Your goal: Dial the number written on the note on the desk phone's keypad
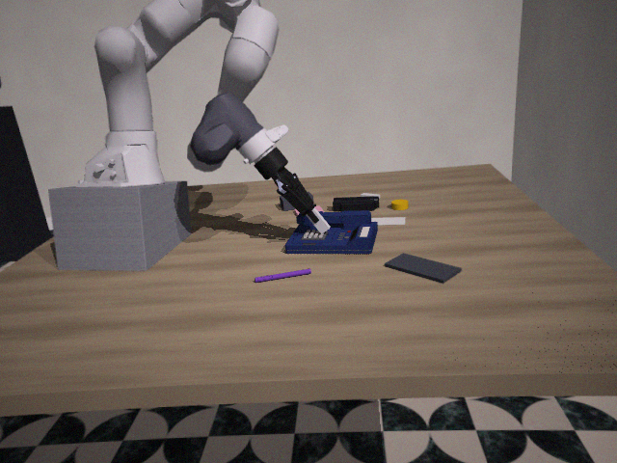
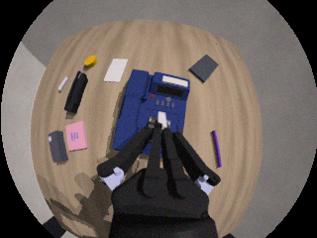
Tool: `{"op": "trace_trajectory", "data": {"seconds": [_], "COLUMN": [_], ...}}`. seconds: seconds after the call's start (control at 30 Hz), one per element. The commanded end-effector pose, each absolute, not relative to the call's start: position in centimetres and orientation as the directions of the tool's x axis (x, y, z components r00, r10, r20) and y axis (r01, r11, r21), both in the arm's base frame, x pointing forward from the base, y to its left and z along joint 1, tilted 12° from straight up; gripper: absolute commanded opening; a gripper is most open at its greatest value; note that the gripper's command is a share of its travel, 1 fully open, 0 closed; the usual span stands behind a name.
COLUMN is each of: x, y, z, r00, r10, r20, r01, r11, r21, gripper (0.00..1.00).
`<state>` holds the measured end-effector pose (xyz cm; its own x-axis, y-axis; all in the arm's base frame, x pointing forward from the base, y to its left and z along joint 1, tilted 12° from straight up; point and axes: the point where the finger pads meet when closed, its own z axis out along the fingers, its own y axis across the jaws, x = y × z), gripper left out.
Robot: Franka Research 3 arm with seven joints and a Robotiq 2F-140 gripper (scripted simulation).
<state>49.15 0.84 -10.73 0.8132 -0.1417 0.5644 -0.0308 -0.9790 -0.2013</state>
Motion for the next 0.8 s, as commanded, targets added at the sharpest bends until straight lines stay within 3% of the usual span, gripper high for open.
{"op": "trace_trajectory", "data": {"seconds": [0.0,0.77], "x": [49.17,49.18], "y": [0.82,0.87], "z": [-10.82,-11.05], "r00": [0.812,0.812], "r10": [-0.146,-0.146], "r20": [0.565,0.565], "r01": [-0.035,-0.035], "r11": [-0.978,-0.978], "r21": [-0.203,-0.203], "gripper": [0.0,0.0]}}
